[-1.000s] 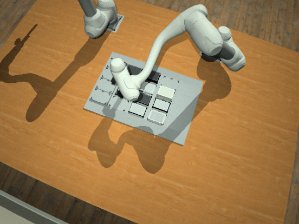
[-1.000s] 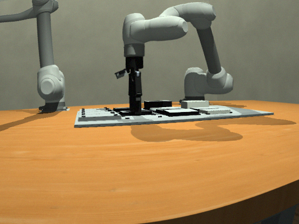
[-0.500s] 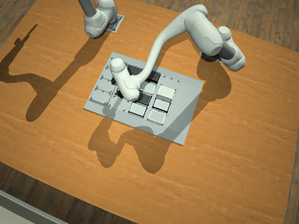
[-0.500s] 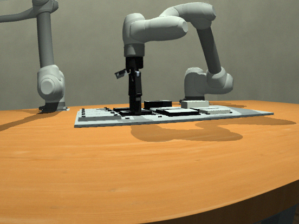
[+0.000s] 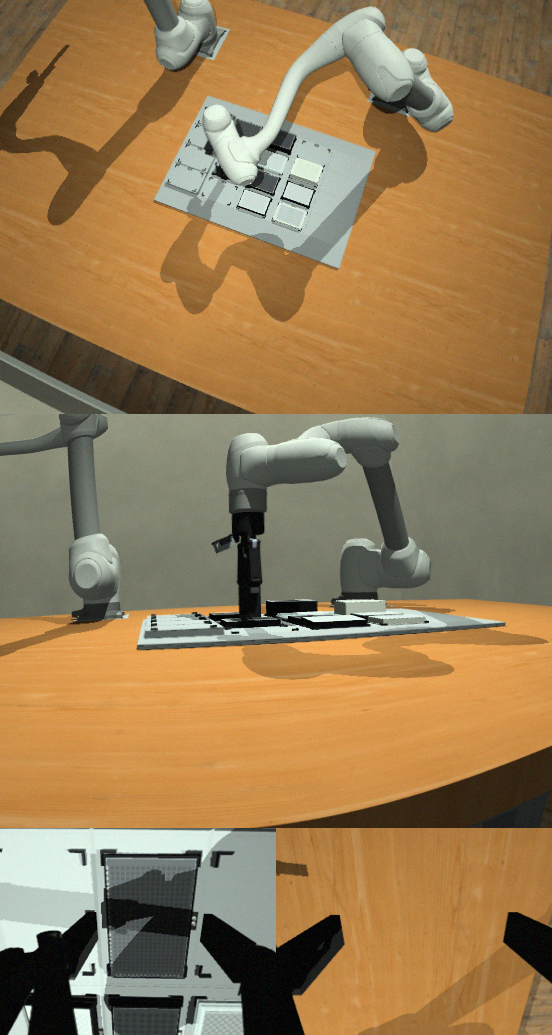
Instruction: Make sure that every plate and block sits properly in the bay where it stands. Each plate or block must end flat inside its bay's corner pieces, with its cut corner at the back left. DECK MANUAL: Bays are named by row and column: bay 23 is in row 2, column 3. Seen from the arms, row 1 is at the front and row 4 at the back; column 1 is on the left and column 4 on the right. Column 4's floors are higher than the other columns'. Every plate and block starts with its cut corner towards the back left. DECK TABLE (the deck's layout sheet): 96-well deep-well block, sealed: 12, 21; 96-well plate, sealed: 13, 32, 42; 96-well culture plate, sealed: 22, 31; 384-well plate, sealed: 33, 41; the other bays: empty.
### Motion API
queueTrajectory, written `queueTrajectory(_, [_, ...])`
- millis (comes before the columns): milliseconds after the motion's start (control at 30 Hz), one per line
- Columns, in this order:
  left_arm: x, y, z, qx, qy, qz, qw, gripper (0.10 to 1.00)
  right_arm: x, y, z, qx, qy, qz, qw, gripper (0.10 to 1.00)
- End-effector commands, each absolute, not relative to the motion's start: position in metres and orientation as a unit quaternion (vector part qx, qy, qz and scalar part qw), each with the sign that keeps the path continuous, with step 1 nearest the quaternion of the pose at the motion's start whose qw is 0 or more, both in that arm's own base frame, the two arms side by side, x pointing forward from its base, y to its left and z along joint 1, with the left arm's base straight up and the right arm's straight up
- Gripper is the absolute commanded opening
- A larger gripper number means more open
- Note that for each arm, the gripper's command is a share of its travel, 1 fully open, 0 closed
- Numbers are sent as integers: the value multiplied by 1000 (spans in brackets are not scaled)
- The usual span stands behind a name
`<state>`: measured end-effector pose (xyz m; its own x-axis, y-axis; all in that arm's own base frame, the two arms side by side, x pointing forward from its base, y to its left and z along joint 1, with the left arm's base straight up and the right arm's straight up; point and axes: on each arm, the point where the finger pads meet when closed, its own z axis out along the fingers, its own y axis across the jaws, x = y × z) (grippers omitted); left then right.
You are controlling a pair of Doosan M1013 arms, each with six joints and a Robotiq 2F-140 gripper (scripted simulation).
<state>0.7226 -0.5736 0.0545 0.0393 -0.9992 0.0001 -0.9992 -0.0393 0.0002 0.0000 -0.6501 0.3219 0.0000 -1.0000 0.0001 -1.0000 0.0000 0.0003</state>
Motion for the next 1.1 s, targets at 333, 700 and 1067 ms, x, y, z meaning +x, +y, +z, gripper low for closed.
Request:
queueTrajectory(333, [723, -574, 72, 721, -693, 1, 0, 698, 0, -650, 323, 707, -707, 1, 0, 1000])
queueTrajectory(700, [723, -574, 84, 721, -693, 1, 0, 698, 0, -650, 323, 707, -707, 1, 0, 1000])
queueTrajectory(1067, [723, -574, 98, 721, -693, 1, 0, 698, 0, -650, 323, 707, -707, 1, 0, 1000])
